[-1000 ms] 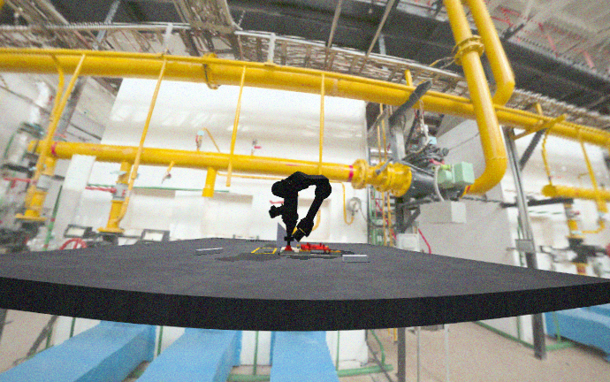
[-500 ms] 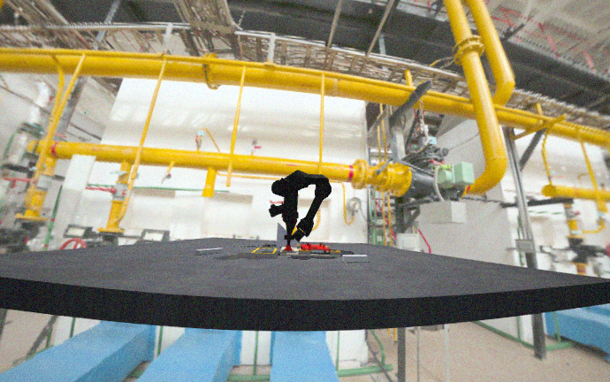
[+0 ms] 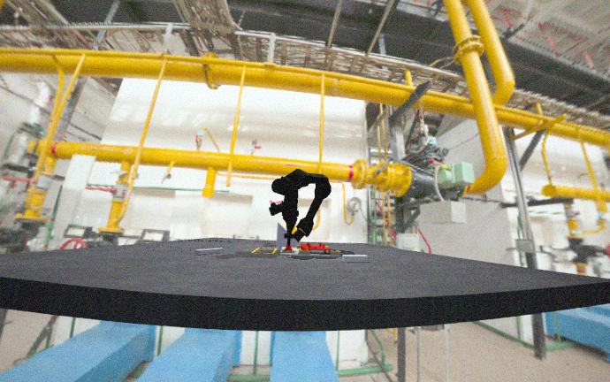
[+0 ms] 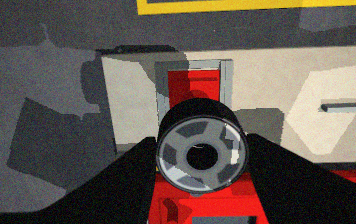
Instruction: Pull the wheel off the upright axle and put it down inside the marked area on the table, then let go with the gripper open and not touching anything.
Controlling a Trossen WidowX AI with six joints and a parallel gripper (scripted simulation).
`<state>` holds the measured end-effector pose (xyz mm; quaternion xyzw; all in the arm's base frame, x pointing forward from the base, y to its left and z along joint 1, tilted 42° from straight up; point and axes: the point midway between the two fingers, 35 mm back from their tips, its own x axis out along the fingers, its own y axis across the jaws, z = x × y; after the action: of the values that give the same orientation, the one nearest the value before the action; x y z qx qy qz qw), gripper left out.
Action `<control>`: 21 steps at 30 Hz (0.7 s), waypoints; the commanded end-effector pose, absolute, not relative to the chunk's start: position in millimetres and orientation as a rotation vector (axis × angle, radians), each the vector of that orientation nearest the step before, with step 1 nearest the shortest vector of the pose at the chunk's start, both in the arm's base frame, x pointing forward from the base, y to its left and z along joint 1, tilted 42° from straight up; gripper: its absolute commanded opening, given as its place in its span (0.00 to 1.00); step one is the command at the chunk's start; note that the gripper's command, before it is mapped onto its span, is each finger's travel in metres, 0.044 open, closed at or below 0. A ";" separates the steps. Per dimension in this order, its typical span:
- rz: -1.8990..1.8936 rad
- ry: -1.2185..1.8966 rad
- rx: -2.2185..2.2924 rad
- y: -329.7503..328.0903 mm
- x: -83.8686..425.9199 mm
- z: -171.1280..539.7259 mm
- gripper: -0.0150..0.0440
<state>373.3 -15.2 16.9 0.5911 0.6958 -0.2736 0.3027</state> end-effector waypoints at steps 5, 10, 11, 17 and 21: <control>-0.722 1.841 1.561 -17.5 374.2 19.5 0.25; -0.722 1.841 1.561 -18.6 374.3 20.7 0.25; -0.722 1.841 1.561 -18.8 374.3 21.0 0.25; -0.722 1.841 1.562 -20.7 374.7 23.1 0.25; -0.723 1.840 1.561 -27.3 375.9 30.4 0.25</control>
<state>373.6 -22.1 25.7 0.5905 0.6967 -0.2741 0.3014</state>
